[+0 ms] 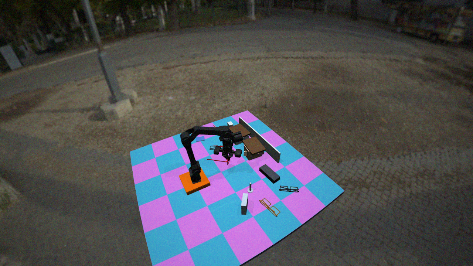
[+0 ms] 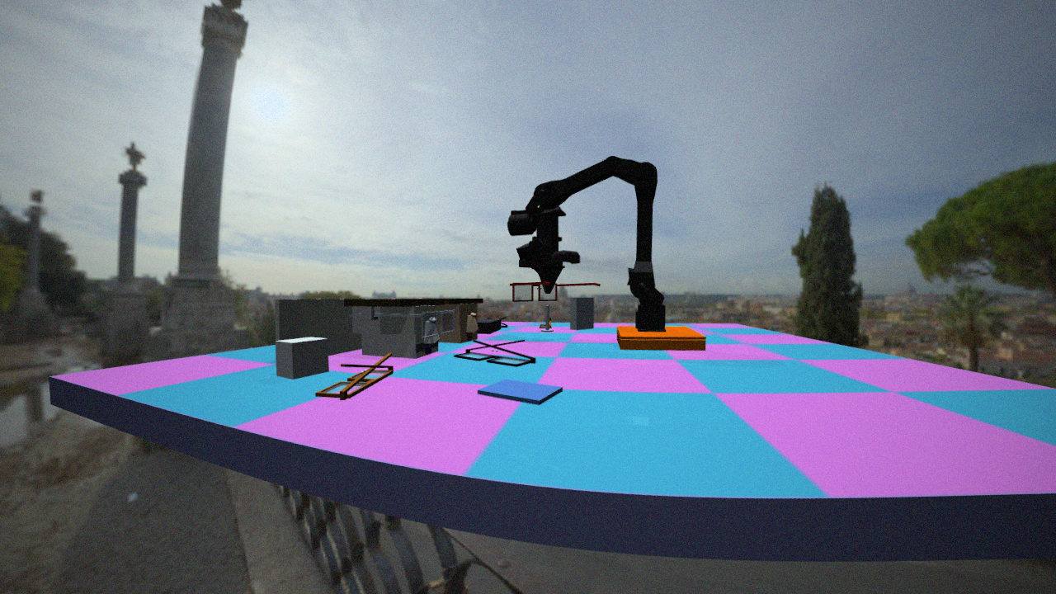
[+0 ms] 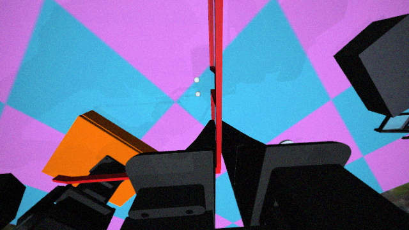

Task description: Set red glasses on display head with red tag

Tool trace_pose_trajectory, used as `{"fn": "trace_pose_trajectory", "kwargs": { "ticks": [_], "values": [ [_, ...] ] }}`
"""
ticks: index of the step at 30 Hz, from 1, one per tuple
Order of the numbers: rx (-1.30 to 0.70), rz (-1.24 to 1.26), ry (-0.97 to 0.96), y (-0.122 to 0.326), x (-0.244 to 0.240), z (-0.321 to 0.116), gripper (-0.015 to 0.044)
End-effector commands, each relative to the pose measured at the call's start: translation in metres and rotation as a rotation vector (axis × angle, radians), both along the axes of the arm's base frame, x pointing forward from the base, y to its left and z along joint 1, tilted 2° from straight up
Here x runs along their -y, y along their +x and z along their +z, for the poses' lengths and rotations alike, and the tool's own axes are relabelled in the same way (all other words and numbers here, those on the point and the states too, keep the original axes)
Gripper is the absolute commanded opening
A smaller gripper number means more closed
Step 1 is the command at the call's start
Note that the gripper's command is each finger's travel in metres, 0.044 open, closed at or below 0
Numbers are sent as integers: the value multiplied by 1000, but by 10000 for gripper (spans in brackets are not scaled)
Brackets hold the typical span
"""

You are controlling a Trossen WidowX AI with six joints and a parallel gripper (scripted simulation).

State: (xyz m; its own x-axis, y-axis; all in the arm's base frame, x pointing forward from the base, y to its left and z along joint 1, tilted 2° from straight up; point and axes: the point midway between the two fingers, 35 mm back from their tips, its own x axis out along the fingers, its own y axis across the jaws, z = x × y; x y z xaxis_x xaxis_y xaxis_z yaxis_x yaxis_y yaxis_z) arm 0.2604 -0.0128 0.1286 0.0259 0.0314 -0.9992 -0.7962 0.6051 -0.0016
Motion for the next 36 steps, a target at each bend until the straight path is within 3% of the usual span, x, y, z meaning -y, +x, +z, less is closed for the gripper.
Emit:
{"fn": "trace_pose_trajectory", "kwargs": {
  "ticks": [1, 36],
  "values": [
    [2, 66, 3, -5, -6, -2, 0],
    [3, 66, 3, 0, -7, -30, 0]
  ]
}}
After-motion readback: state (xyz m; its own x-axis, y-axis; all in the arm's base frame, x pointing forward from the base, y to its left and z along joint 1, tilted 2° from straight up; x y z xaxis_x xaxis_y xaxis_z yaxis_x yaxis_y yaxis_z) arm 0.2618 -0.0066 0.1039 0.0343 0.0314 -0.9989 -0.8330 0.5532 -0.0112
